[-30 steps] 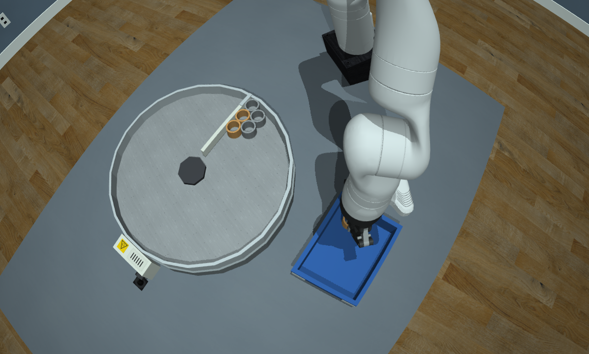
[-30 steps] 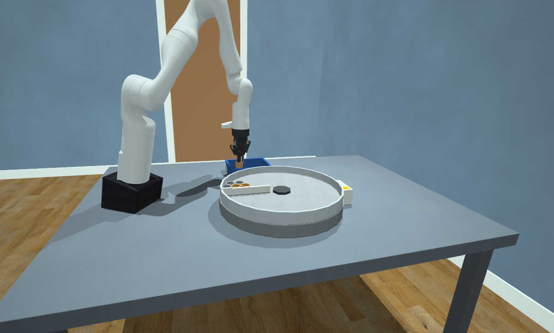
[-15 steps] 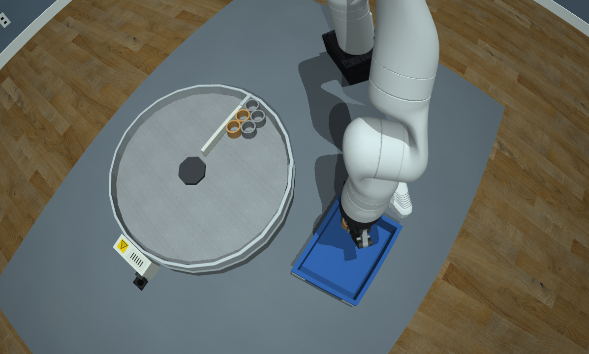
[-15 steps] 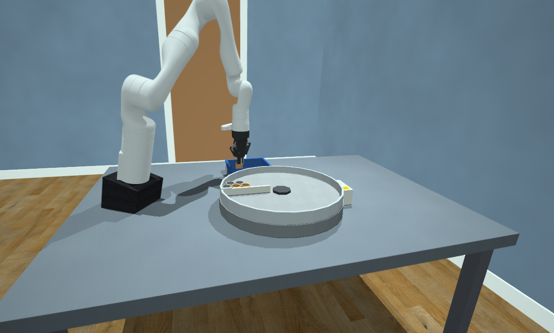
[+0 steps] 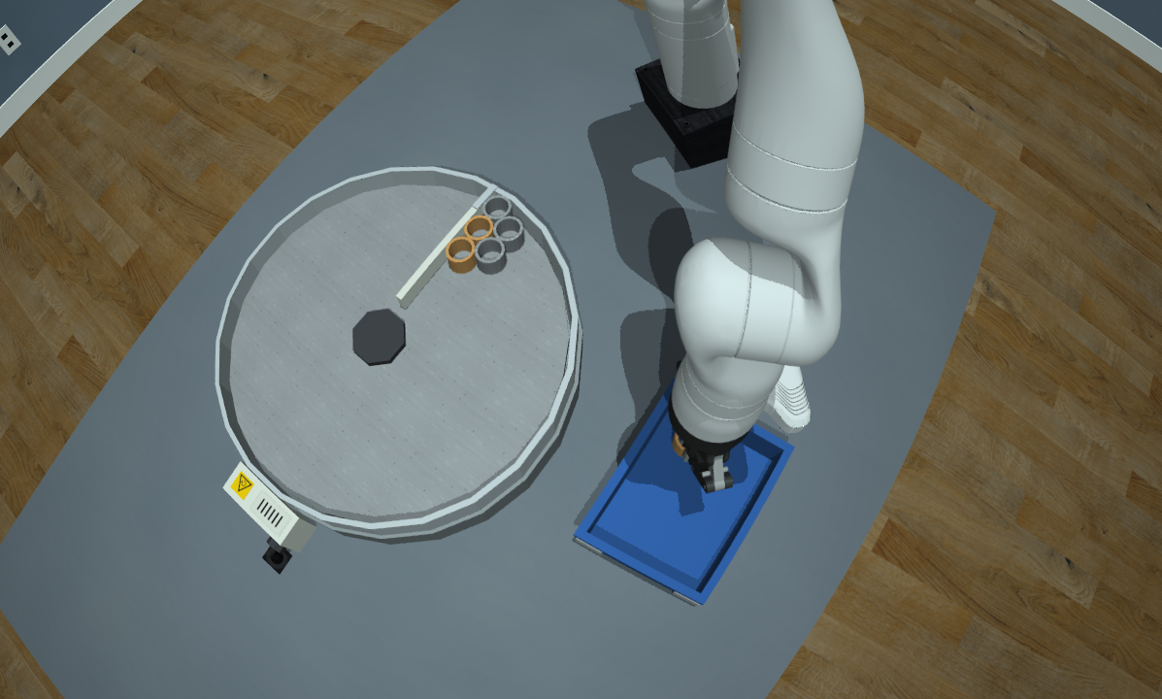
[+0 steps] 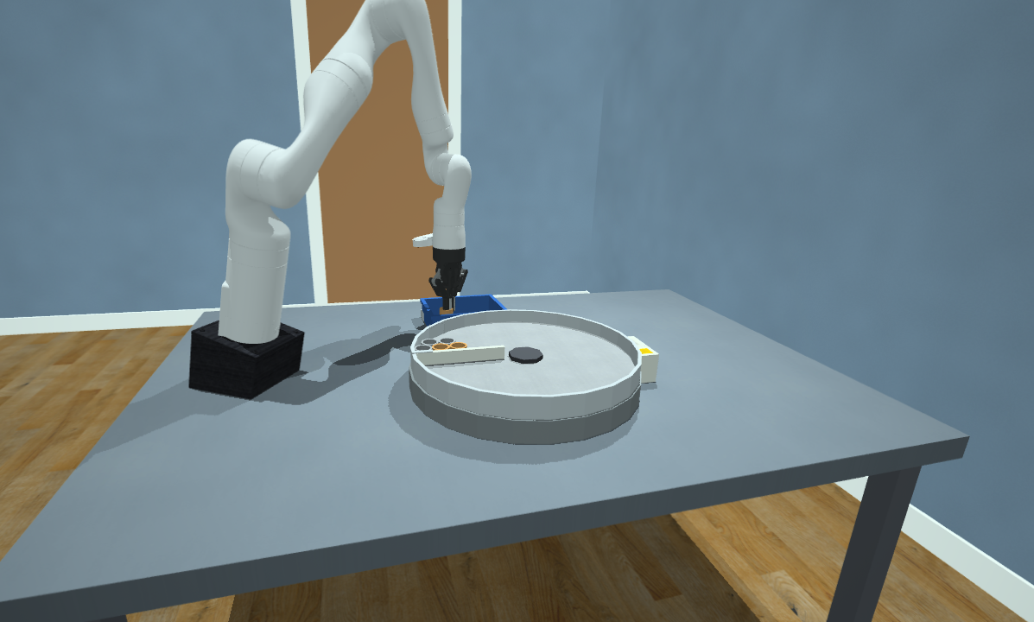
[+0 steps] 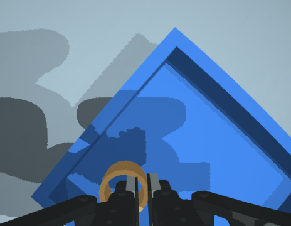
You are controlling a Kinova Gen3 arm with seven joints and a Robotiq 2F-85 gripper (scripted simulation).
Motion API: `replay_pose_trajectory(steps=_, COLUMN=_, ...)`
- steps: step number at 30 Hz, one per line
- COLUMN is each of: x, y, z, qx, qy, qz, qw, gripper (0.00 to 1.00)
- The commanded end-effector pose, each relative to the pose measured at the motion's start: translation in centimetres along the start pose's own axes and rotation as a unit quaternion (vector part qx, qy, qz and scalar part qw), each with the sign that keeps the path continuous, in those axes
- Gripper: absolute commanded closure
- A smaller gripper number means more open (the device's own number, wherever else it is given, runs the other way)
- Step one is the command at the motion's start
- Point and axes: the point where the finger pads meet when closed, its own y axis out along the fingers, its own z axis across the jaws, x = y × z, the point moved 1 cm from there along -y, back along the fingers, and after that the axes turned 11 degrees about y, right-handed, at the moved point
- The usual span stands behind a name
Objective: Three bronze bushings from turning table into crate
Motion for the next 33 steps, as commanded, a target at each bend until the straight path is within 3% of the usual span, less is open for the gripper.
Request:
replay_pose_trajectory(steps=1, x=0.0, y=0.0, z=0.0, qx=0.000, qy=0.000, qz=0.000, qw=1.000, gripper=1.00)
replay_pose_trajectory(steps=33, x=0.0, y=1.7, z=0.0, qx=0.000, qy=0.000, qz=0.000, qw=1.000, gripper=1.00)
